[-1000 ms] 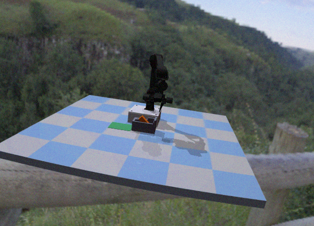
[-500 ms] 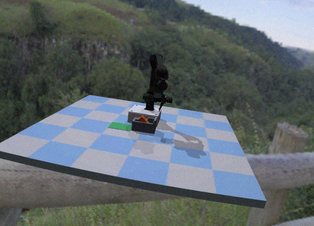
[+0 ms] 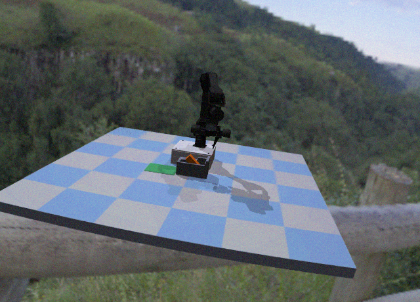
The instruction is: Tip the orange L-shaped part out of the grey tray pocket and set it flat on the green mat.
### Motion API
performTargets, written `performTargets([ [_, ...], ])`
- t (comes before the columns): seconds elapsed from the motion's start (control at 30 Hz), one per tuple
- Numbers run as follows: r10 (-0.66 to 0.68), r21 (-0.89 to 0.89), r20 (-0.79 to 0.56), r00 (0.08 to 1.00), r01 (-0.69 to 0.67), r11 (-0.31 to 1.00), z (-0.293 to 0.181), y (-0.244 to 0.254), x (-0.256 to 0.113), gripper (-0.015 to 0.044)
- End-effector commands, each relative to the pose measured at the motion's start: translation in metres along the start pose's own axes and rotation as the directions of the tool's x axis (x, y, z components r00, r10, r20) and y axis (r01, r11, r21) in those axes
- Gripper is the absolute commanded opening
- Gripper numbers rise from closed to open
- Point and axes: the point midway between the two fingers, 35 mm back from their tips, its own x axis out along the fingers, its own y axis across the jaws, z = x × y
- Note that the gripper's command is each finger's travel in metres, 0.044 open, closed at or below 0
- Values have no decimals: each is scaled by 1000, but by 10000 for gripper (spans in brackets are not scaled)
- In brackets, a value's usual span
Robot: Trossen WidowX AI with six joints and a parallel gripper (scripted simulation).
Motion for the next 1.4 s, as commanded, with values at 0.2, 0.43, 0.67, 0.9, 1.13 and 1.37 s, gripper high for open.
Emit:
performTargets([
  [0.2, -2, 481, 4, 1000, 0, 877, 7, -24, -1, 280],
  [0.43, -6, 961, 8, 1000, -6, 276, 12, -63, -4, 280],
  [0.67, -8, 1000, 9, 1000, -9, 5, 13, -77, -4, 280],
  [0.9, -8, 1000, 9, 1000, -9, 5, 13, -77, 6, 280],
  [1.13, -8, 1000, 9, 1000, -9, 5, 13, -77, 27, 280],
  [1.37, -8, 1000, 9, 1000, -9, 5, 14, -77, 35, 280],
])
